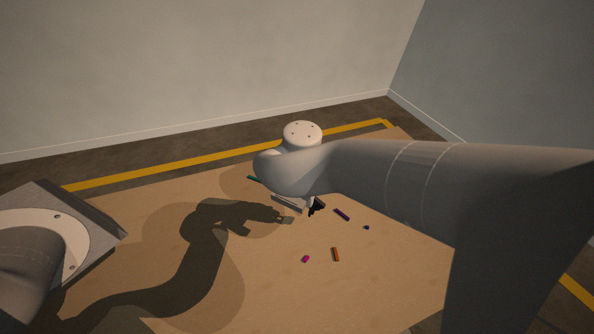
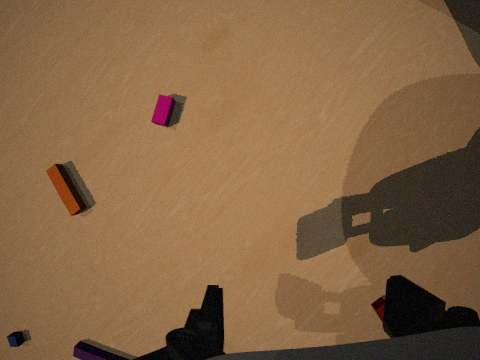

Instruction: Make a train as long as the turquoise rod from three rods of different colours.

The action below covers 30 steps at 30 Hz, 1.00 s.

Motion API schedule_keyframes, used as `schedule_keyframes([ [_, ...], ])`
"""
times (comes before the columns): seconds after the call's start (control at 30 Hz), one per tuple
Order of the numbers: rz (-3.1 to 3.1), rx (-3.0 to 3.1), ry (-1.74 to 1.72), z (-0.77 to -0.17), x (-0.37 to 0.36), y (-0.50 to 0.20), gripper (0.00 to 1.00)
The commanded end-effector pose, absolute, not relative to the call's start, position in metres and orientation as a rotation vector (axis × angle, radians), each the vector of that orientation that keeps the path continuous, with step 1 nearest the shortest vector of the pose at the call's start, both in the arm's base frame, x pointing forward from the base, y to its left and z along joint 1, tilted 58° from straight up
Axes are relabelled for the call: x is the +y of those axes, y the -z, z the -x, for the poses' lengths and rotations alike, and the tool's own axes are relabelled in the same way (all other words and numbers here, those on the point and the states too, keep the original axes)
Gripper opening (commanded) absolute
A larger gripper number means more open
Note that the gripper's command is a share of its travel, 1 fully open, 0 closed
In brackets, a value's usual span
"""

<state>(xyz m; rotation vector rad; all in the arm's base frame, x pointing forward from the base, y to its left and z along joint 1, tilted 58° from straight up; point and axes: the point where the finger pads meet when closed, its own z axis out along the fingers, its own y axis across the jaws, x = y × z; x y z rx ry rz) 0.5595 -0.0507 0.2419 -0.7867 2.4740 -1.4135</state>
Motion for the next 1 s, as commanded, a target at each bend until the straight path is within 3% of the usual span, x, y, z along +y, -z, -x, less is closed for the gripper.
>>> schedule_keyframes([
  [0.0, 0.787, 2.473, 1.413, -0.5598, -0.0502, -0.2423, 1.00],
  [0.97, 0.571, 2.474, 1.355, -0.5611, -0.0449, -0.2357, 1.00],
])
